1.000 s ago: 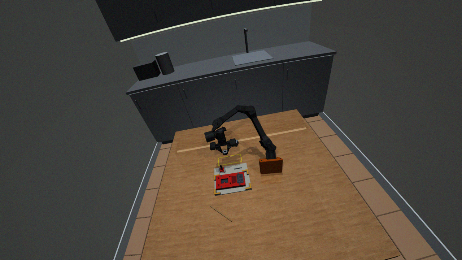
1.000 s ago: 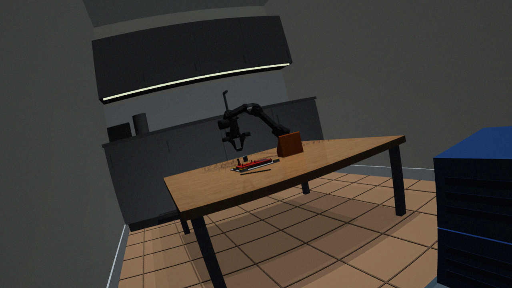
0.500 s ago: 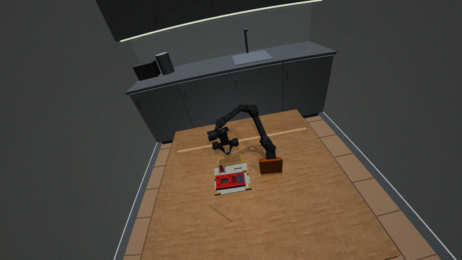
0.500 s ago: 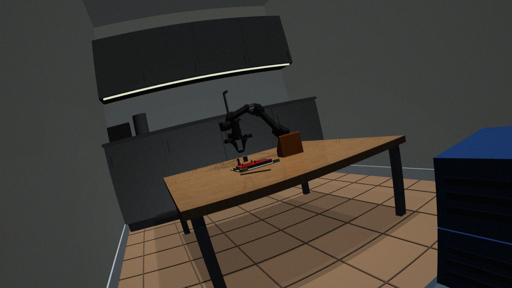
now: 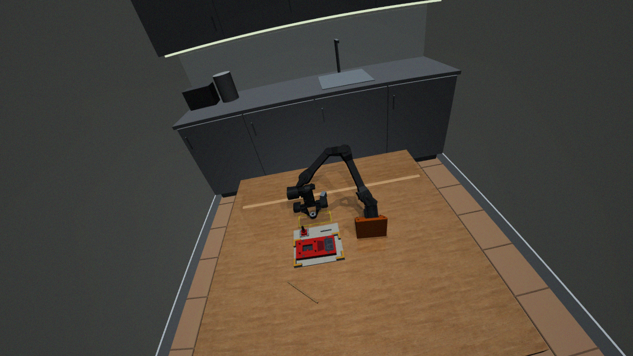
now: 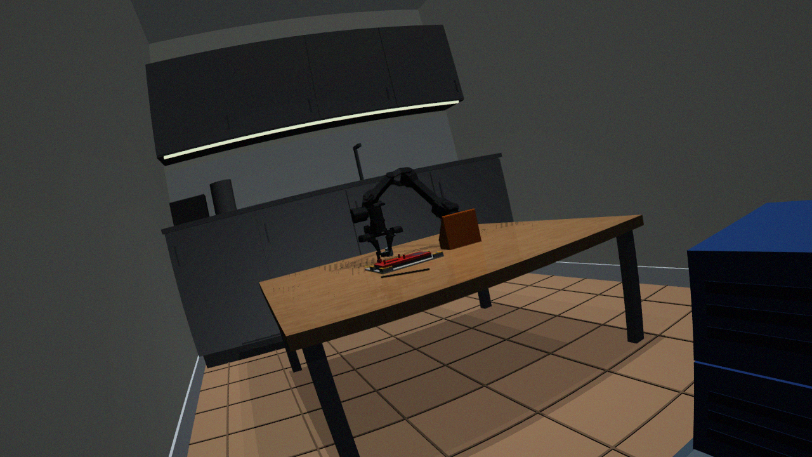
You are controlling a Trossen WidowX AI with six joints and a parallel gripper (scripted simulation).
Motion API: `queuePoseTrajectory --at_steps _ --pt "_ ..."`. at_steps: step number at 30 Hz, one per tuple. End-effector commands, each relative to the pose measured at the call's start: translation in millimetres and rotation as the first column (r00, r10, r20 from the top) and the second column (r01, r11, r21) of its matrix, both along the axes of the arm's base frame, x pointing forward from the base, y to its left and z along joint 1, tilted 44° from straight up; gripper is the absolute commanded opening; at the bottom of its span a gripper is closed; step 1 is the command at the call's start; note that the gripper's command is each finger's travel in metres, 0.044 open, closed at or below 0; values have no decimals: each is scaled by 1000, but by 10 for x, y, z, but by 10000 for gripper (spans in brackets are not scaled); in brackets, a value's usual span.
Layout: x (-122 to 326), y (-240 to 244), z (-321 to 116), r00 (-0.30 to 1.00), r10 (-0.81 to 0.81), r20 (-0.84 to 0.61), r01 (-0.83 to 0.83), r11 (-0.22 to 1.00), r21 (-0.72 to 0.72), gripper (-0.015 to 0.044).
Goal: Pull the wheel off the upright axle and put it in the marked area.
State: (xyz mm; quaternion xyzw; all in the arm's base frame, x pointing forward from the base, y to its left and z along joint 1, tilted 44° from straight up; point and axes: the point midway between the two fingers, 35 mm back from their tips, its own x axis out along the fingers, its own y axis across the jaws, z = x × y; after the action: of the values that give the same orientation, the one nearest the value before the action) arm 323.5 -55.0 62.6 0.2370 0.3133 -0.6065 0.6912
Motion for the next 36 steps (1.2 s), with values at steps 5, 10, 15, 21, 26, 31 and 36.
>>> queuePoseTrajectory --at_steps 5,10,15,21,26,31,36 --pt "-16 -213 -195 1000 3 -5 -3 1000 -9 0" --pt "-17 -186 -170 1000 -3 -3 3 1000 -5 53" --pt "-17 -186 -170 1000 -3 -3 3 1000 -5 184" --pt "-14 -84 -74 1000 -1 -4 1 1000 -3 300" --pt "-51 222 240 1000 3 -6 -3 1000 -6 300" --pt "-49 200 200 1000 11 -3 -11 1000 -6 326" --pt "-607 569 307 1000 8 -9 -8 1000 4 440"
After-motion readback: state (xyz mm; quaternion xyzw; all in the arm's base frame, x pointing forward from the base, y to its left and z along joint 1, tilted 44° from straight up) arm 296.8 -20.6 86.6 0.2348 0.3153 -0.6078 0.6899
